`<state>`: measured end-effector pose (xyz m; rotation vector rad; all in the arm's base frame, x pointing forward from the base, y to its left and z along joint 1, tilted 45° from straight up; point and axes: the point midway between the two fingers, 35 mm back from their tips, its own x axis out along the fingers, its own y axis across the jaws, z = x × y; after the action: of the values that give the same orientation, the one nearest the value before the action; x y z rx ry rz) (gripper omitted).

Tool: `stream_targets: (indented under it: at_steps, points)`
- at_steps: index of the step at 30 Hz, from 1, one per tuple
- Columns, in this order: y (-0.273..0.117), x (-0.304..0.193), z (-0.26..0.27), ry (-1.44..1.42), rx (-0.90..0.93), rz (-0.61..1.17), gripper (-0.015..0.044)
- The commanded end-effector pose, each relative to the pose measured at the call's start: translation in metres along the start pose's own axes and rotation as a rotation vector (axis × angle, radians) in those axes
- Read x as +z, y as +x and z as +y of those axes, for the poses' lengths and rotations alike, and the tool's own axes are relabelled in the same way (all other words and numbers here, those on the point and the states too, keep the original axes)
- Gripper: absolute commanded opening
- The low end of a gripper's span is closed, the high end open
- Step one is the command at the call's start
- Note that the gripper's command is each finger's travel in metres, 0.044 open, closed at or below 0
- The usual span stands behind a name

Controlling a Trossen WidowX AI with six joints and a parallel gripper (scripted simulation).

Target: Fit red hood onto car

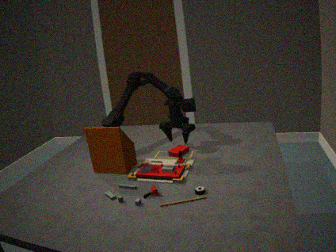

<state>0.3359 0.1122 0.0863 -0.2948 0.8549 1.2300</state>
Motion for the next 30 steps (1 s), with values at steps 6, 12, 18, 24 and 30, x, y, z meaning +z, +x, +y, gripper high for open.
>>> stream_targets:
  at_steps: [6, 12, 18, 24, 30]
  points:
    - [0.01, -0.002, 0.001, 0.008, 0.006, 0.0, 0.044]
    - [0.015, -0.002, 0.002, 0.008, 0.006, 0.0, 0.044]
    - [0.021, -0.002, 0.002, 0.008, 0.006, 0.0, 0.044]
    - [0.026, -0.002, 0.002, 0.008, 0.006, -0.001, 0.044]
    - [0.032, -0.002, 0.003, 0.008, 0.007, -0.002, 0.044]
